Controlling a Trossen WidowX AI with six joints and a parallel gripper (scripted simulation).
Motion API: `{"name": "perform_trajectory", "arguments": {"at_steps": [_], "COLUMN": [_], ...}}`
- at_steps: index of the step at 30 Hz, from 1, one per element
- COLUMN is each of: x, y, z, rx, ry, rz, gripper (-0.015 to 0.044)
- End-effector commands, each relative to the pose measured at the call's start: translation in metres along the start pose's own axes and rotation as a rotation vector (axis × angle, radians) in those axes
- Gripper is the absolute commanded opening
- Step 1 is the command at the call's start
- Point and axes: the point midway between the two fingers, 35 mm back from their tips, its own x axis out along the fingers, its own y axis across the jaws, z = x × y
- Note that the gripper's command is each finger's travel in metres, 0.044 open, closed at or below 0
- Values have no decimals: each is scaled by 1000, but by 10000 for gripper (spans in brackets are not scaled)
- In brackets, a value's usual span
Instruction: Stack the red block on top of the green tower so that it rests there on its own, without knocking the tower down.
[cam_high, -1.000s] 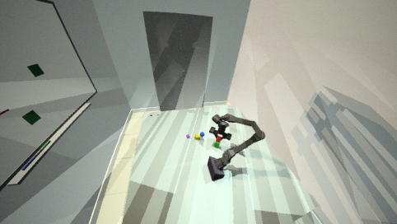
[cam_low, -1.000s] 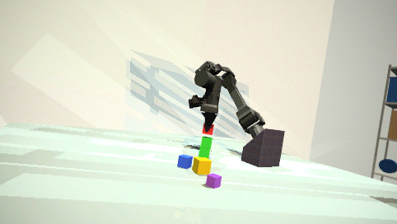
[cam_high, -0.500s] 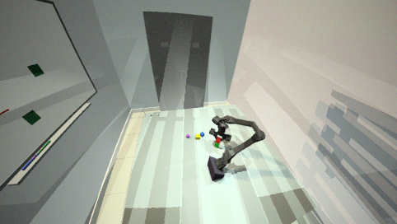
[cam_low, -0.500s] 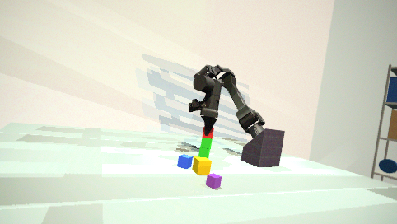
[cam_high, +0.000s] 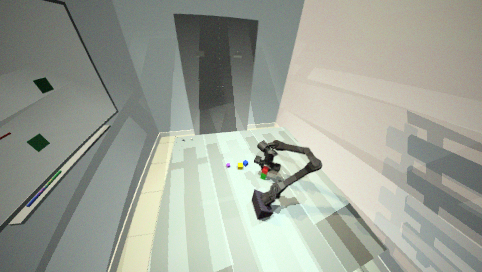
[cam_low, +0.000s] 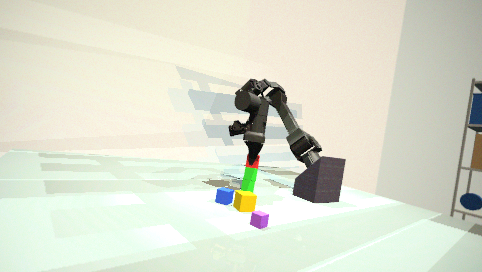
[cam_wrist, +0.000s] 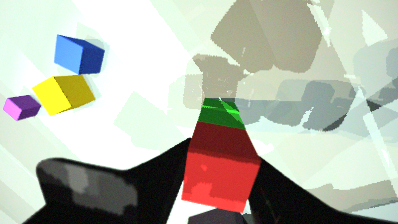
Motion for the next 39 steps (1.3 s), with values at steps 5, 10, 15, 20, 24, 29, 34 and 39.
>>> {"name": "perform_trajectory", "arguments": {"at_steps": [5, 10, 15, 20, 24, 29, 34, 39], "x": [0, 0, 0, 0, 0, 0, 0, 0], "y": [0, 0, 0, 0, 0, 0, 0, 0], "z": [0, 0, 0, 0, 0, 0, 0, 0], "rx": [0, 0, 0, 0, 0, 0, 0, 0], "ry": [0, 0, 0, 0, 0, 0, 0, 0], "rz": [0, 0, 0, 0, 0, 0, 0, 0], "gripper": [131, 263, 394, 440, 440, 440, 440, 440]}}
